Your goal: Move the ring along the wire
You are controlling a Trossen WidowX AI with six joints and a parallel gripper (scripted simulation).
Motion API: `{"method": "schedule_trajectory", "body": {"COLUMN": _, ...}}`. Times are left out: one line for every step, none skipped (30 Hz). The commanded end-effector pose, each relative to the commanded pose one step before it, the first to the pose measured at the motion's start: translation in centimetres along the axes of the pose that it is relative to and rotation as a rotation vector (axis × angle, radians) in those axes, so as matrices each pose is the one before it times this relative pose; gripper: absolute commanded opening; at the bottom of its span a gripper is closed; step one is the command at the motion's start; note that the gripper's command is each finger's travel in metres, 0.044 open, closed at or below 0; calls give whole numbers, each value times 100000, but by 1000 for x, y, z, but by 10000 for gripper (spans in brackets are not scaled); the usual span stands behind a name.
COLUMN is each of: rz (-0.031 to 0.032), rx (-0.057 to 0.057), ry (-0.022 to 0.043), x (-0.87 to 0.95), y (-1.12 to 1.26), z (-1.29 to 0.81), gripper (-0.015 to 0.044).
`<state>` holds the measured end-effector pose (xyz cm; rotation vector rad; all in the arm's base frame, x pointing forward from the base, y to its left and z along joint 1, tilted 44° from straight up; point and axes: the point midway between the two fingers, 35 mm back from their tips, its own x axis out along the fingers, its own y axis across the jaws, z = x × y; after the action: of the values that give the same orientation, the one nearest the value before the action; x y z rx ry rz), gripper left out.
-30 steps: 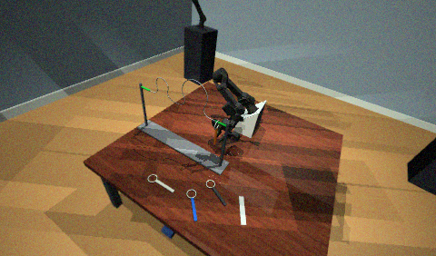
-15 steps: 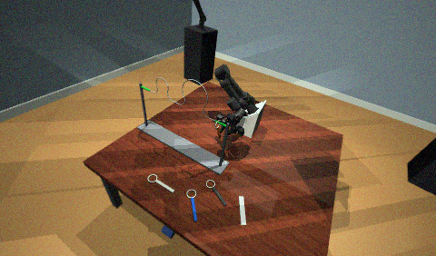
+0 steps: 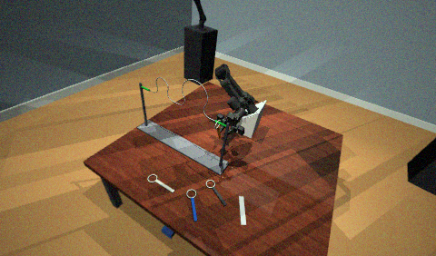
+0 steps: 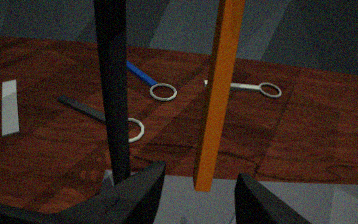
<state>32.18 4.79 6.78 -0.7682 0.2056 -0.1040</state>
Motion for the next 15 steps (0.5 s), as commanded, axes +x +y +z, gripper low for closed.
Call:
{"method": "schedule_trajectory", "body": {"rz": -625, "rx": 736, "ry": 200, "x": -38, "y": -112, "z": -15, "gripper": 160}}
{"method": "schedule_trajectory", "body": {"rz": 0, "rx": 0, "ry": 0, "x": 0, "y": 0, "z": 0, "gripper": 160}}
{"method": "schedule_trajectory", "body": {"rz": 0, "rx": 0, "ry": 0, "x": 0, "y": 0, "z": 0, "gripper": 160}}
{"method": "schedule_trajectory", "body": {"rz": 0, "rx": 0, "ry": 0, "x": 0, "y": 0, "z": 0, "gripper": 160}}
{"method": "schedule_trajectory", "body": {"rz": 0, "rx": 0, "ry": 0, "x": 0, "y": 0, "z": 0, "gripper": 160}}
{"method": "schedule_trajectory", "body": {"rz": 0, "rx": 0, "ry": 0, "x": 0, "y": 0, "z": 0, "gripper": 160}}
{"method": "schedule_trajectory", "body": {"rz": 0, "rx": 0, "ry": 0, "x": 0, "y": 0, "z": 0, "gripper": 160}}
{"method": "schedule_trajectory", "body": {"rz": 0, "rx": 0, "ry": 0, "x": 0, "y": 0, "z": 0, "gripper": 160}}
{"method": "schedule_trajectory", "body": {"rz": 750, "rx": -869, "ry": -92, "x": -70, "y": 102, "z": 36, "gripper": 186}}
{"method": "schedule_trajectory", "body": {"rz": 391, "rx": -433, "ry": 343, "x": -292, "y": -17, "z": 52, "gripper": 212}}
{"method": "schedule_trajectory", "body": {"rz": 639, "rx": -741, "ry": 562, "x": -492, "y": -27, "z": 62, "gripper": 239}}
{"method": "schedule_trajectory", "body": {"rz": 772, "rx": -955, "ry": 681, "x": -618, "y": -29, "z": 34, "gripper": 265}}
{"method": "schedule_trajectory", "body": {"rz": 748, "rx": -995, "ry": 663, "x": -624, "y": -22, "z": -13, "gripper": 291}}
{"method": "schedule_trajectory", "body": {"rz": 722, "rx": -1033, "ry": 643, "x": -626, "y": -14, "z": -60, "gripper": 317}}
{"method": "schedule_trajectory", "body": {"rz": 695, "rx": -1069, "ry": 622, "x": -624, "y": -5, "z": -106, "gripper": 344}}
